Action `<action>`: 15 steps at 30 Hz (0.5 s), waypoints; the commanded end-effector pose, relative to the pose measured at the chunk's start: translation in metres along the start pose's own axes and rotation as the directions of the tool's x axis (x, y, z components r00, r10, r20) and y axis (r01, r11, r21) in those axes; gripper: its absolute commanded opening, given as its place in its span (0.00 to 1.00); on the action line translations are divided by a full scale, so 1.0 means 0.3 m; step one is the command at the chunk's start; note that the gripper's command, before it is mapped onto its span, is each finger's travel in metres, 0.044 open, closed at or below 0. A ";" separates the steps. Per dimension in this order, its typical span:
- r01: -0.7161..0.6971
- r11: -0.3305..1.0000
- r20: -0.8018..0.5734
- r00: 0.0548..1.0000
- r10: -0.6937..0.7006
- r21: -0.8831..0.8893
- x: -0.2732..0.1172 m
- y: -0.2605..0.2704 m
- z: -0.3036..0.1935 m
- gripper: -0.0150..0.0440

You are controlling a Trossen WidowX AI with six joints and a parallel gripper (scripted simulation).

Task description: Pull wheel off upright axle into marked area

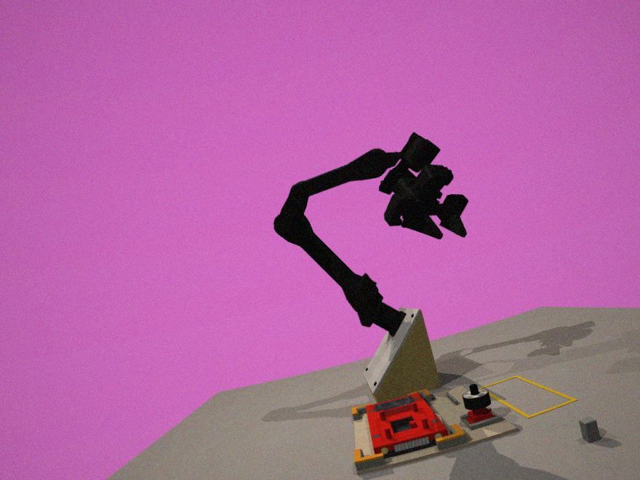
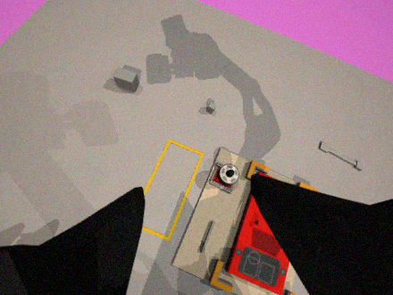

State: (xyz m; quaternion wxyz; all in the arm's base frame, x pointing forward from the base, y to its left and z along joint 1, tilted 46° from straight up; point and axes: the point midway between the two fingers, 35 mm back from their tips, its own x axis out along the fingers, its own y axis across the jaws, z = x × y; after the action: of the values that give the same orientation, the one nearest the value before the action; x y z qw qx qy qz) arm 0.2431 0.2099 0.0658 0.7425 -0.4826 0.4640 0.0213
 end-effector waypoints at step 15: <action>0.142 0.913 -0.463 0.885 0.056 0.382 0.504 -0.230 -0.114 0.76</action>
State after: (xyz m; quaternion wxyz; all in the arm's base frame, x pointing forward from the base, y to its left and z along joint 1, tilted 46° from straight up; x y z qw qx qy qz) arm 0.3251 0.1109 0.0148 0.7062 -0.3514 0.5921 -0.1650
